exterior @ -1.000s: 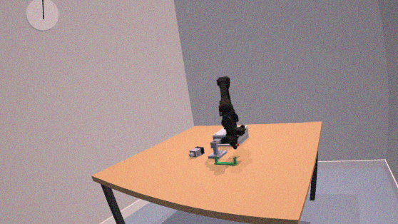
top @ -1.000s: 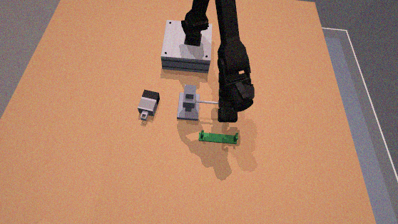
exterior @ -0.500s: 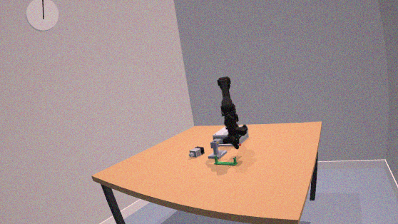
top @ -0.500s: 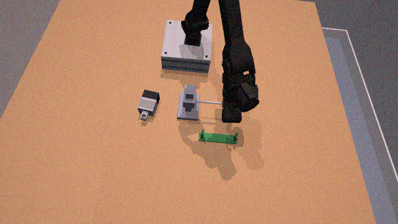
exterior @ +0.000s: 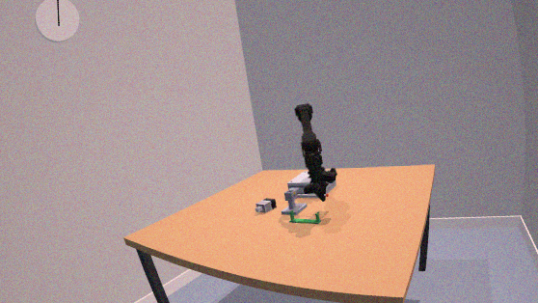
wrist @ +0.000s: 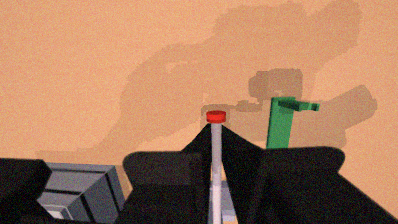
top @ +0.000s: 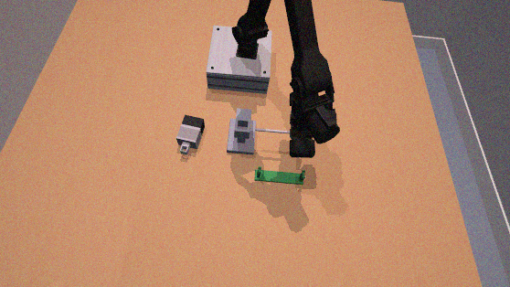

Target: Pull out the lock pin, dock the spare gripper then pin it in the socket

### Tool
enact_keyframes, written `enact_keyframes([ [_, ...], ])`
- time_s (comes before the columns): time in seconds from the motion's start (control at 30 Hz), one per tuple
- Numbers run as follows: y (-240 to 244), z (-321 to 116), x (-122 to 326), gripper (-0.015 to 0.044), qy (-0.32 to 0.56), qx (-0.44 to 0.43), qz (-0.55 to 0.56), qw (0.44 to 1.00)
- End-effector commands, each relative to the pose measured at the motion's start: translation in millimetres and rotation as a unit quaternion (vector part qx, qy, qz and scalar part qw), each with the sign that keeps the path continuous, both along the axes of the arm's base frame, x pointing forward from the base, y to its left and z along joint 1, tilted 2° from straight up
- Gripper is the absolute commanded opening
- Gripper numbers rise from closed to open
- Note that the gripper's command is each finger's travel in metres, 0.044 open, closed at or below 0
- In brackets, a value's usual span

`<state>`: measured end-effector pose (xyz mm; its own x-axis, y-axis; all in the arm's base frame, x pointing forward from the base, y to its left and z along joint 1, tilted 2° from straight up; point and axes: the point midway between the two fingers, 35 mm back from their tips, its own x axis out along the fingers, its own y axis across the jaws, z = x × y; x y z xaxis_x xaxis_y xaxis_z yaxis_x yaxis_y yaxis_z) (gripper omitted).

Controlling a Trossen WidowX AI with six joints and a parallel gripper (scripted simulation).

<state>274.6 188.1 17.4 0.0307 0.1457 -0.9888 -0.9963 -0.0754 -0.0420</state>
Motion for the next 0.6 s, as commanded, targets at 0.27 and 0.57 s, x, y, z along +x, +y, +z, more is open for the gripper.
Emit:
enact_keyframes([
  [0.27,10.2,3.6,0.3,0.0000,0.001,-0.003,-0.003,1.000],
  [0.57,15.6,6.5,-0.4,0.0000,0.002,-0.003,-0.003,1.000],
])
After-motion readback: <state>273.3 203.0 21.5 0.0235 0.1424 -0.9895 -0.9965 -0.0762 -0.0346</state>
